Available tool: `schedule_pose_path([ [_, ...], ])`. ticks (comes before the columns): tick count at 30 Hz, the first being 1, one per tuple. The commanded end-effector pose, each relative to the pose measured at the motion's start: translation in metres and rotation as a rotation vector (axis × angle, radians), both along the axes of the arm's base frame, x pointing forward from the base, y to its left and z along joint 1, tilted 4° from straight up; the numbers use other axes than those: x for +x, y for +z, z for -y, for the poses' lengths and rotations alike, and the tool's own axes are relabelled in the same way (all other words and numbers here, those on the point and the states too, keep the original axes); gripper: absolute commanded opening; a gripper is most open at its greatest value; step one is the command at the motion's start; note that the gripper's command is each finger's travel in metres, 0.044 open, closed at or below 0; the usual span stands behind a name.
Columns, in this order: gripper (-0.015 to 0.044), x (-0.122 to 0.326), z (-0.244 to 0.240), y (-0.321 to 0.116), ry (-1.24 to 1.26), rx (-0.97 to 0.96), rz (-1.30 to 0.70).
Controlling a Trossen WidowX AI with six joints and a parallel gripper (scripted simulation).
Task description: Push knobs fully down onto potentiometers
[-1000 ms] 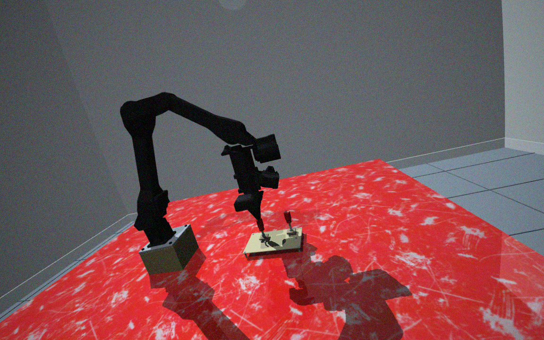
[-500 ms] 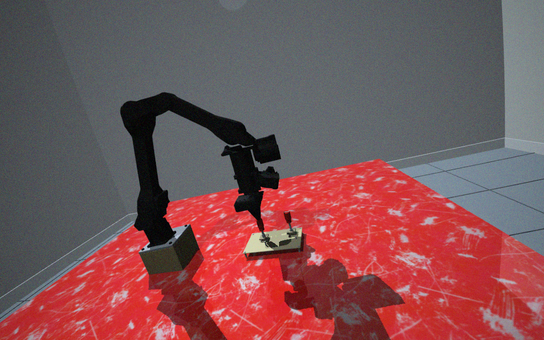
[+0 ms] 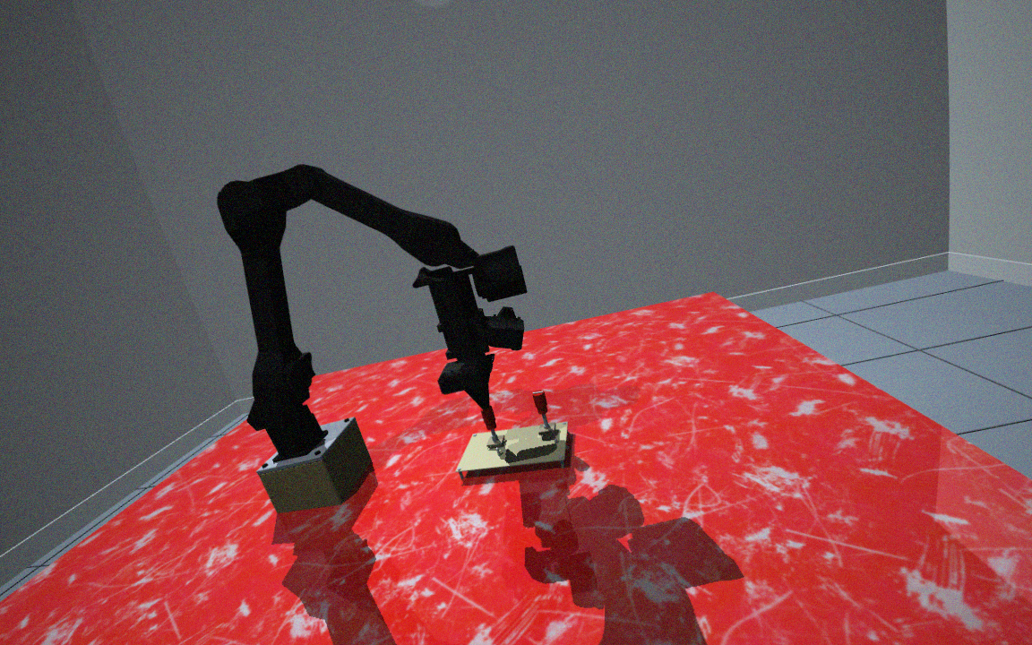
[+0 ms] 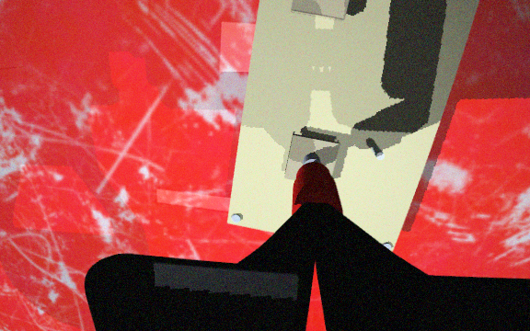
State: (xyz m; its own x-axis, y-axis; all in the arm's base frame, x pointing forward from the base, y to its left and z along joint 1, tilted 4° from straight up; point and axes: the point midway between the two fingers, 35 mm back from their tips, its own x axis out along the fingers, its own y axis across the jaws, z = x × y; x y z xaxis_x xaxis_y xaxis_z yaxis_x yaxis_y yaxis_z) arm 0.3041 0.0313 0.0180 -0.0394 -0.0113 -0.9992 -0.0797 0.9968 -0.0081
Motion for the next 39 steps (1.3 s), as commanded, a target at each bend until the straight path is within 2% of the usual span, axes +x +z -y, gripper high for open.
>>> schedule_pose_path([
  [1,0.0,0.0,0.001,-0.002,-0.002,-0.003,0.001],
  [39,0.0,0.0,0.001,-0.012,-0.002,-0.003,0.001],
])
